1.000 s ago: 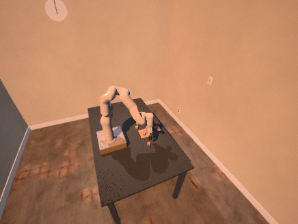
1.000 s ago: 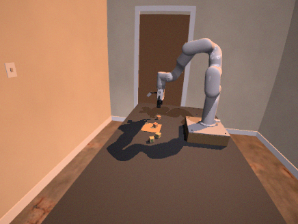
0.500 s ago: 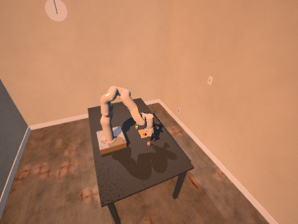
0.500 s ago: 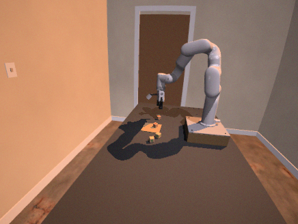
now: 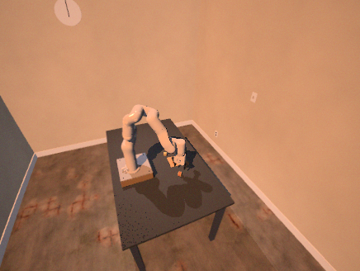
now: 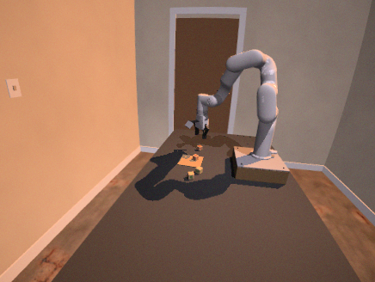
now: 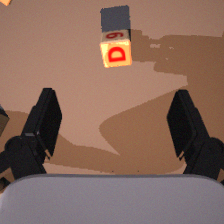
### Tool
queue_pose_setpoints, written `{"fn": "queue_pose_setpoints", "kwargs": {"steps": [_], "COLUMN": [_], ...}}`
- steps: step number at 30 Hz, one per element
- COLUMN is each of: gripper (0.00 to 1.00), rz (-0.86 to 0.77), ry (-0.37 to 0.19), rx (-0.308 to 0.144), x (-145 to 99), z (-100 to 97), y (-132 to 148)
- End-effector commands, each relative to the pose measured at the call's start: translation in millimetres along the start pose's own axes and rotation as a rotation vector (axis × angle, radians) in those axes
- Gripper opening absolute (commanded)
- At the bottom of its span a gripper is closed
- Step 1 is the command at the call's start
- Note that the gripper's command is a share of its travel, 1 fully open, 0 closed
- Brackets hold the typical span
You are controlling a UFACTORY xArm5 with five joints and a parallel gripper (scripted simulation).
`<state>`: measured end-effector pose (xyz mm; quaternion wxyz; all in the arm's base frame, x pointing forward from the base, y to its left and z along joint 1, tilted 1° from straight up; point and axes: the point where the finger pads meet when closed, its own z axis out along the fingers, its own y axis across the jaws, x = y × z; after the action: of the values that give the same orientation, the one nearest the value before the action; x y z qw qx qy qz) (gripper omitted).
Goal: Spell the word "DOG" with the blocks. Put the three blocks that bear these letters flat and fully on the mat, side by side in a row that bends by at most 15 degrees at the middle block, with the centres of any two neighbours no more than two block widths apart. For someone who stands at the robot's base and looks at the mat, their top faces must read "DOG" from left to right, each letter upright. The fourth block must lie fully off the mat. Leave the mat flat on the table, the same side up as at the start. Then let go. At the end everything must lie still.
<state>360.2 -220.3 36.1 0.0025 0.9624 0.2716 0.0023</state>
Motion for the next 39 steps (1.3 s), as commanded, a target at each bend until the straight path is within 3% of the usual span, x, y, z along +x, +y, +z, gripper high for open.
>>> {"fn": "queue_pose_setpoints", "kwargs": {"steps": [1, 6, 7, 39], "gripper": [1.00, 1.00, 0.69, 0.69], "rz": [-0.124, -0.157, -0.157, -0.157], "ry": [0.002, 0.002, 0.002, 0.002], "rx": [-0.004, -0.004, -0.004, -0.004], "x": [0.7, 0.7, 0.7, 0.7], "z": [2.4, 3.4, 3.4, 3.4], "y": [1.1, 1.1, 1.1, 1.1]}}
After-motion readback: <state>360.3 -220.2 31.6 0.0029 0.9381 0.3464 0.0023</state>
